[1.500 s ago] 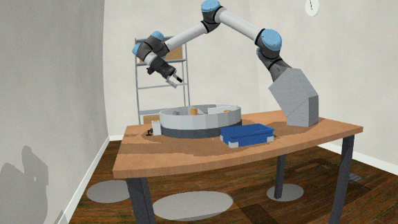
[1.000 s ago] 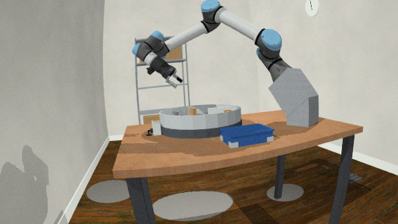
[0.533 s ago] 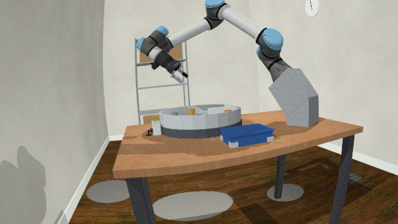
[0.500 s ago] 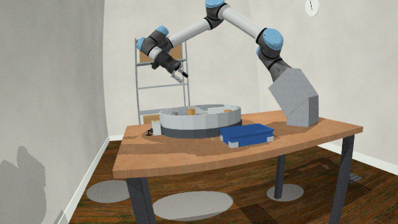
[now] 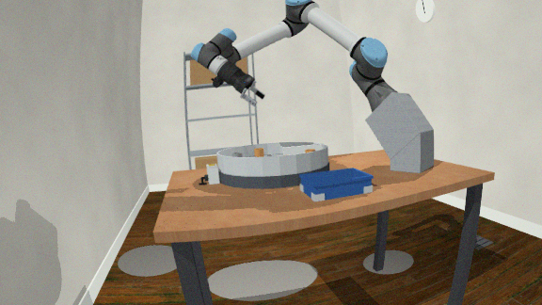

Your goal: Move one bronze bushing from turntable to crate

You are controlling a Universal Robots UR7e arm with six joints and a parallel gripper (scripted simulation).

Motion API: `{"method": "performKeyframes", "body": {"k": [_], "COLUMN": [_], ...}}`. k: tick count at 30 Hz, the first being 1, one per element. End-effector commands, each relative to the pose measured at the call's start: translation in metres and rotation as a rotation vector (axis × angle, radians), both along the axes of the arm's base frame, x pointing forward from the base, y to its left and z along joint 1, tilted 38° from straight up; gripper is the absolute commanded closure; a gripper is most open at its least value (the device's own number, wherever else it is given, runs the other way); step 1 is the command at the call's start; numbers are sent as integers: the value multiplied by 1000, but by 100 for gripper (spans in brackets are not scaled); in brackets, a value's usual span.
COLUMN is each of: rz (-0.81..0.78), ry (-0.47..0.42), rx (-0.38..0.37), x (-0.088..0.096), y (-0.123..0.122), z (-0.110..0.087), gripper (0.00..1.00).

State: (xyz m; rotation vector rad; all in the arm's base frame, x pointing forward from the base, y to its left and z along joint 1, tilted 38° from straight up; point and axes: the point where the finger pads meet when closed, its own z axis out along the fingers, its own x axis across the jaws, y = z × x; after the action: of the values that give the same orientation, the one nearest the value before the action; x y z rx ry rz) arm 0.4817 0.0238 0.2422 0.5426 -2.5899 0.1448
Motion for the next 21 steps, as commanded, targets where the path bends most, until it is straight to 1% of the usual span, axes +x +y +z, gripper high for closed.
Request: {"method": "performKeyframes", "body": {"k": [1,6,11,21], "rz": [0,0,0,0], "ry": [-2,-2,-2,-2], "rx": [0,0,0,0], "x": [-2,-2,-33,-33], "y": [3,3,45,45], "z": [0,0,-9,-9], "gripper": [0,0,0,0]}}
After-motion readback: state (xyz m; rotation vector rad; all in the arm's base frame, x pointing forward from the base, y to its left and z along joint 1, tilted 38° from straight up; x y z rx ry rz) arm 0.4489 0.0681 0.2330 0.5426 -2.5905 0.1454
